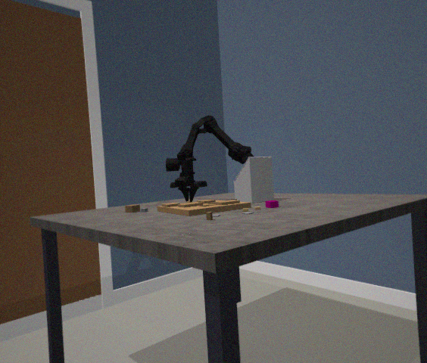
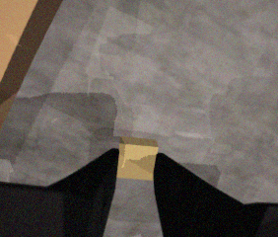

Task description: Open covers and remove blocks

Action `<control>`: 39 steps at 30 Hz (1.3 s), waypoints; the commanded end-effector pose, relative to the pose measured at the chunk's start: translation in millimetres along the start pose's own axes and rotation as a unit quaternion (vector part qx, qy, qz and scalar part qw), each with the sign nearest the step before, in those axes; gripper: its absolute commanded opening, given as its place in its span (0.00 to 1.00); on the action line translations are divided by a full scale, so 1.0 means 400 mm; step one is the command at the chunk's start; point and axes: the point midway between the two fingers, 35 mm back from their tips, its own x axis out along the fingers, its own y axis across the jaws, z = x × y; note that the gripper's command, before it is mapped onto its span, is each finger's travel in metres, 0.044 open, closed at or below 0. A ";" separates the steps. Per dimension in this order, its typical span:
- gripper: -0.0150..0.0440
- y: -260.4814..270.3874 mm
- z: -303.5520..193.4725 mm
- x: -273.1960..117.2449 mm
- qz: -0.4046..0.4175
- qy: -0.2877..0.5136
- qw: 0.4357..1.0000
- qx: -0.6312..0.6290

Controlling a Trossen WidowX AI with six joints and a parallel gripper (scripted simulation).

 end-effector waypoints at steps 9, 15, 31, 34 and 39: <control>0.39 0.007 -0.010 0.036 0.002 0.002 1.000 -0.004; 0.66 0.002 -0.008 0.030 -0.001 0.002 1.000 -0.001; 1.00 0.003 0.000 -0.037 0.003 0.001 1.000 -0.001; 1.00 0.003 0.000 -0.061 0.003 0.001 1.000 -0.001; 1.00 0.004 -0.001 -0.101 0.004 0.001 1.000 -0.002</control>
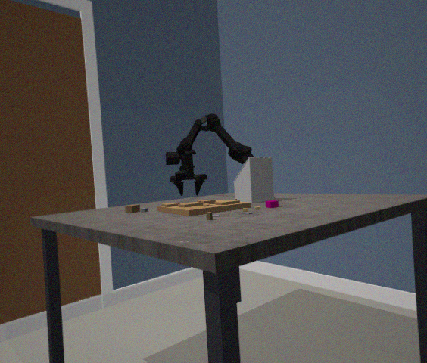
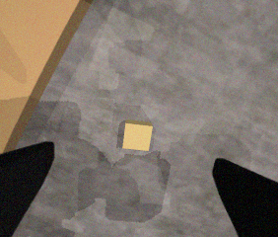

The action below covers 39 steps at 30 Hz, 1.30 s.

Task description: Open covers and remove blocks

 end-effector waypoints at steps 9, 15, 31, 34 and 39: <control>1.00 0.000 -0.009 -0.081 -0.002 0.002 1.000 0.001; 0.73 0.024 0.046 -0.082 0.006 -0.004 1.000 0.027; 0.25 0.132 0.210 -0.087 0.030 -0.023 0.994 0.107; 0.25 0.159 0.242 -0.087 0.032 -0.020 0.991 0.125; 0.25 0.208 0.292 -0.089 0.034 -0.016 0.987 0.156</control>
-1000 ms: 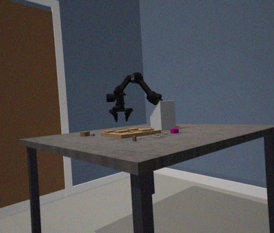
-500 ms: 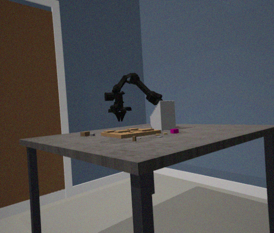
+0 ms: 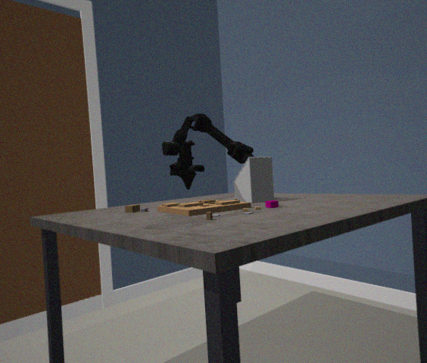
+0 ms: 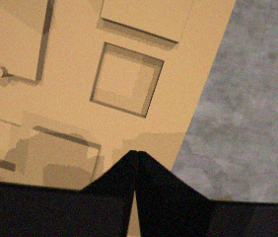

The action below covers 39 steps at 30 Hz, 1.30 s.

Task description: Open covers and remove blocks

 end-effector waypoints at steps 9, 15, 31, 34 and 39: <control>0.25 0.154 0.059 0.012 -0.002 0.009 0.998 0.067; 0.25 0.240 0.078 0.018 -0.008 0.012 0.995 0.102; 0.25 0.463 0.090 0.040 -0.032 0.008 0.981 0.191; 0.25 0.465 0.090 0.044 -0.032 0.009 0.985 0.170; 0.25 0.464 0.092 0.071 -0.030 0.014 0.999 0.002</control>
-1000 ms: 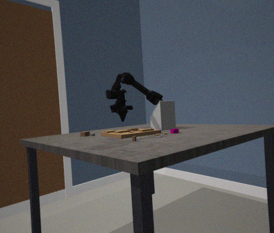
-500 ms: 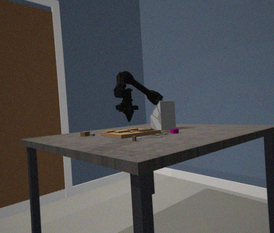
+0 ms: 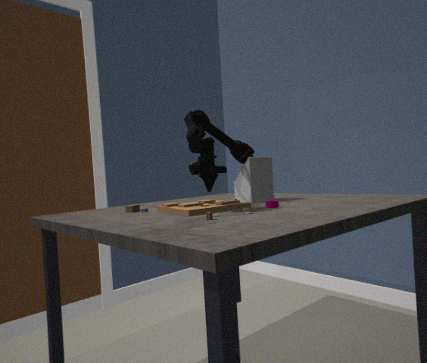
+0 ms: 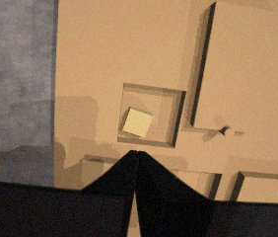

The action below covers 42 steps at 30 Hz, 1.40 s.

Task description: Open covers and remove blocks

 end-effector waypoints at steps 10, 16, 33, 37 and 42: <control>0.25 -0.006 0.001 0.093 -0.002 0.004 0.867 -0.499; 0.25 -0.008 0.001 0.117 -0.002 0.005 0.781 -0.625; 0.25 -0.009 0.002 0.138 -0.002 0.005 0.781 -0.625; 0.25 -0.009 0.002 0.147 -0.002 0.005 0.781 -0.625; 0.25 -0.009 0.002 0.149 -0.002 0.005 0.781 -0.625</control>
